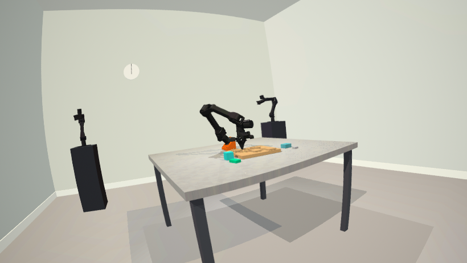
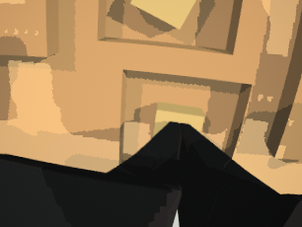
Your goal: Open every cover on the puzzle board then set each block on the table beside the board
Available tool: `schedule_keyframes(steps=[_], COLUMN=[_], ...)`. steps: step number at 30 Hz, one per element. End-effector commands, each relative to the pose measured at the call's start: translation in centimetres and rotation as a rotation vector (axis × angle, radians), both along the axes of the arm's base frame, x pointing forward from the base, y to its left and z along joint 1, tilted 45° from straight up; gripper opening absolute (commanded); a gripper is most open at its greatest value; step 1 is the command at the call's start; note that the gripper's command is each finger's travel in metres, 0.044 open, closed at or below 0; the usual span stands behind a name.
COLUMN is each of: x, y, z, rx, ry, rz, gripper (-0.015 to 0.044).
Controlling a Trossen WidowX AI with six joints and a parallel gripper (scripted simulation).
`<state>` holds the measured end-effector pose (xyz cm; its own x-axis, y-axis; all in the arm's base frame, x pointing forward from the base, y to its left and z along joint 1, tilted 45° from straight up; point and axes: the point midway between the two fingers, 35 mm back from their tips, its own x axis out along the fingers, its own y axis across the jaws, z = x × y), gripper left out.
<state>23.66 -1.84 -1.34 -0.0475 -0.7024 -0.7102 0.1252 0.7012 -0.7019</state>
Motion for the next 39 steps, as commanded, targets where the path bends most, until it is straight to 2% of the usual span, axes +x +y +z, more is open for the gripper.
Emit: schedule_keyframes(steps=[1, 11, 17, 25, 39], x=[0.0, 0.0, 0.1, 0.2, 0.2], y=[0.1, 0.9, 2.1, 4.5, 2.8], z=[0.1, 0.9, 2.1, 4.5, 2.9], rx=[0.000, -0.002, -0.001, 0.000, 0.000], ry=[0.000, -0.004, 0.001, -0.004, -0.002], rz=[0.000, -0.002, -0.002, -0.002, 0.000], gripper=[0.0000, 0.0000, 0.0144, 0.0144, 0.0144])
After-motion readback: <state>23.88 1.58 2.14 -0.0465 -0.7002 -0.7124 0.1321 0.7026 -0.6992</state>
